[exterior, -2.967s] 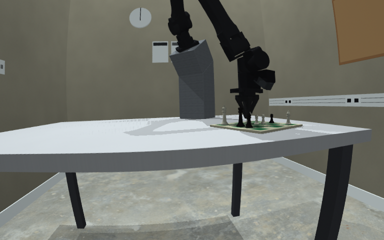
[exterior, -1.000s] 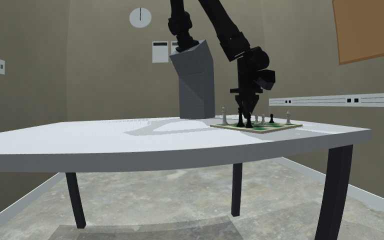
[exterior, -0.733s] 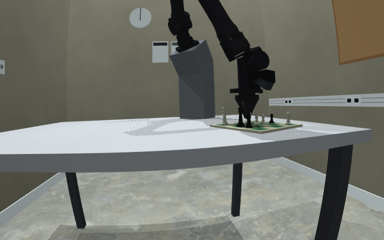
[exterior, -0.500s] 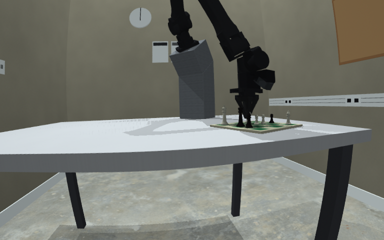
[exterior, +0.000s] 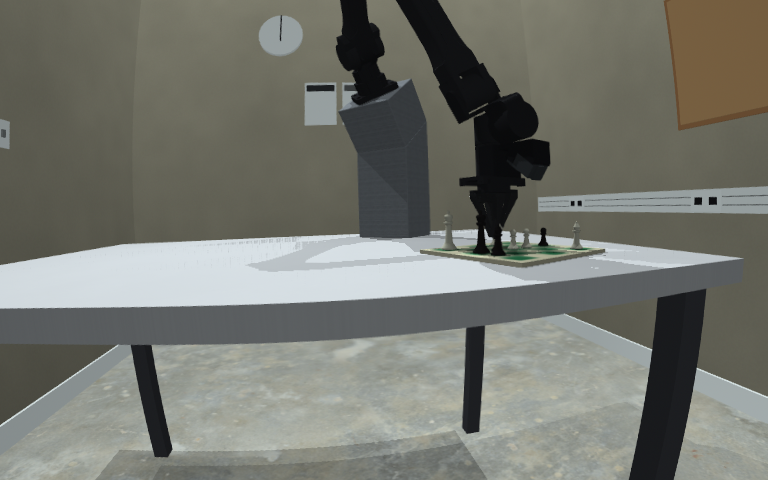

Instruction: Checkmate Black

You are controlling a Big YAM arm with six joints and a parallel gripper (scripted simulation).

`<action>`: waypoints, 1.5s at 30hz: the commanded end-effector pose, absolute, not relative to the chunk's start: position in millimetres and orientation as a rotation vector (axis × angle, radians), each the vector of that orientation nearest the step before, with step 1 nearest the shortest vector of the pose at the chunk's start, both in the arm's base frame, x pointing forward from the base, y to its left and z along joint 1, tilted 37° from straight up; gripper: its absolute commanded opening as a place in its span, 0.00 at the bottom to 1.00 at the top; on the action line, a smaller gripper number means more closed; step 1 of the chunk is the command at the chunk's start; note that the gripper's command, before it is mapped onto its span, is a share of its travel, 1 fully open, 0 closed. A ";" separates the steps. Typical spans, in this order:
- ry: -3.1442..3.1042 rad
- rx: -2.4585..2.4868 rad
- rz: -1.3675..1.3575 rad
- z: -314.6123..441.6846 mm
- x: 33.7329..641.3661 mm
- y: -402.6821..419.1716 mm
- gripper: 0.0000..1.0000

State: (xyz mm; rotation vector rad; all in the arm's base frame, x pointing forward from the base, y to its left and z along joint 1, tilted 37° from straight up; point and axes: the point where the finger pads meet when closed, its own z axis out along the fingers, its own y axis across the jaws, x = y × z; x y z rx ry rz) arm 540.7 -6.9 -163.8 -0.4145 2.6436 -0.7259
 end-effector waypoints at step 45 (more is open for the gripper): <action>2.635 -0.418 -0.727 -167.6 545.8 -11.5 0.00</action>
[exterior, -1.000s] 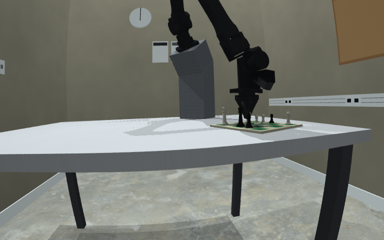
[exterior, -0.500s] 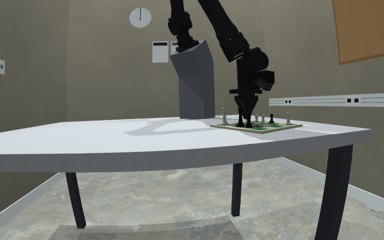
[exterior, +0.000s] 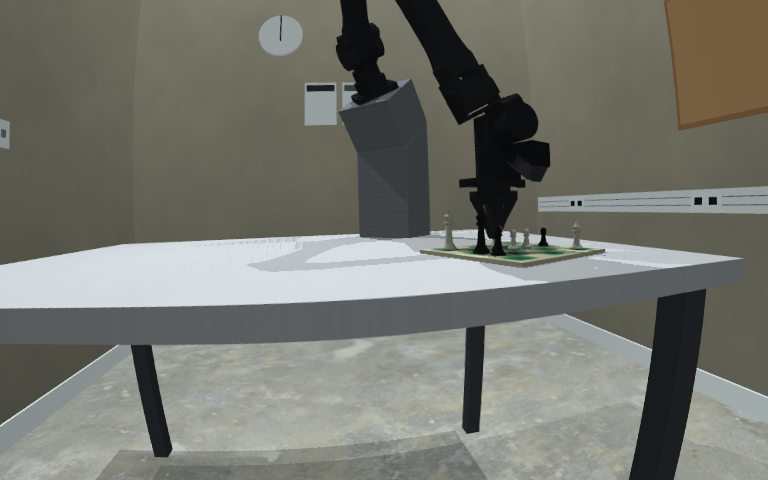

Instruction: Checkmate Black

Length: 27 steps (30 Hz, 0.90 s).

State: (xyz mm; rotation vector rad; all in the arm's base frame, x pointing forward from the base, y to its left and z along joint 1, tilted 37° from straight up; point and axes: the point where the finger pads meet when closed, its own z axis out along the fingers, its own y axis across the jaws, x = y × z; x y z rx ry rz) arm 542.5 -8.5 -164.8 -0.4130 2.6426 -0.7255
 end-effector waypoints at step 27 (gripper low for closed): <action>2.635 -0.418 -0.727 -167.6 545.8 -11.5 0.07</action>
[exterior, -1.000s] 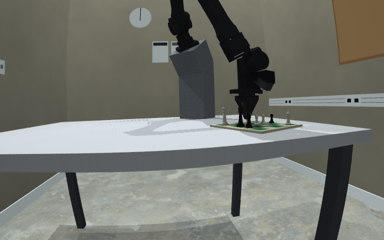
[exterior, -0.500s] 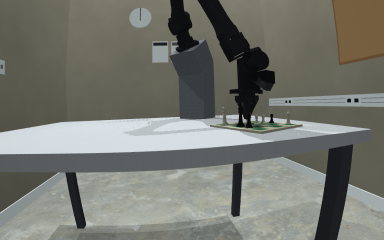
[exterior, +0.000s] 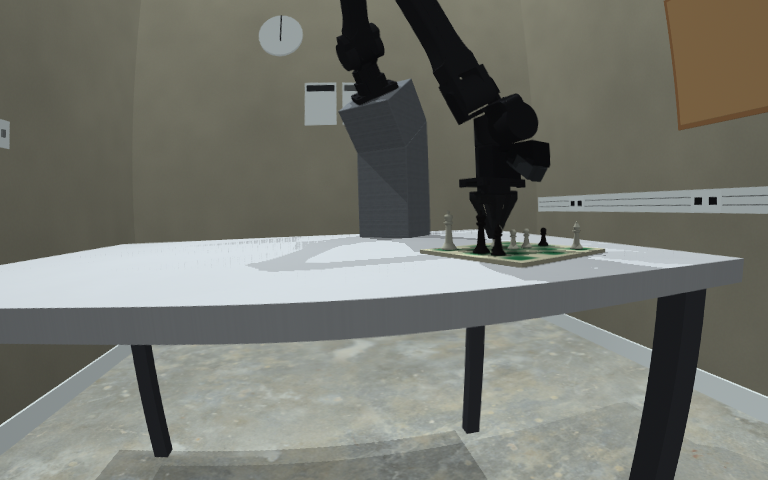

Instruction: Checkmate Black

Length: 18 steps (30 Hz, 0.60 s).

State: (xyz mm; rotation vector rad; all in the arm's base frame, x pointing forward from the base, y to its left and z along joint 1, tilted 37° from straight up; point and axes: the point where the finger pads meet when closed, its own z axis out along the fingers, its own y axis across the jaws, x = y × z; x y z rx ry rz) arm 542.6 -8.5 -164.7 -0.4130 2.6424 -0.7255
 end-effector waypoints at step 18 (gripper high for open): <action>2.635 -0.418 -0.727 -167.6 545.8 -11.5 0.36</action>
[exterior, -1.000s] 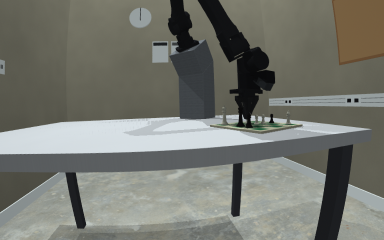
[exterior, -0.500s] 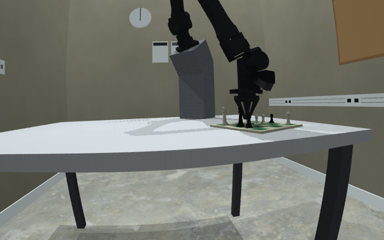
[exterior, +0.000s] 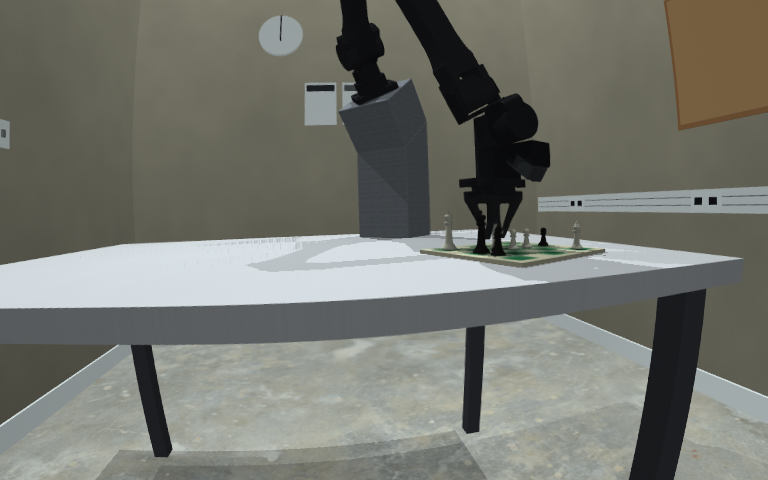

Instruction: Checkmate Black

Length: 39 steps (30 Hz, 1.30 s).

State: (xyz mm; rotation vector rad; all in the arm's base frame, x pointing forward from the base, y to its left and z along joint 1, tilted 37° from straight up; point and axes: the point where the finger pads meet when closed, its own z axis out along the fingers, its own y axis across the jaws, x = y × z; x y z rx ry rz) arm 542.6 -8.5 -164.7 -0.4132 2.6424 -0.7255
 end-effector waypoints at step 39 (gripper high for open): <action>2.651 -0.411 -0.726 -95.4 502.1 30.3 1.00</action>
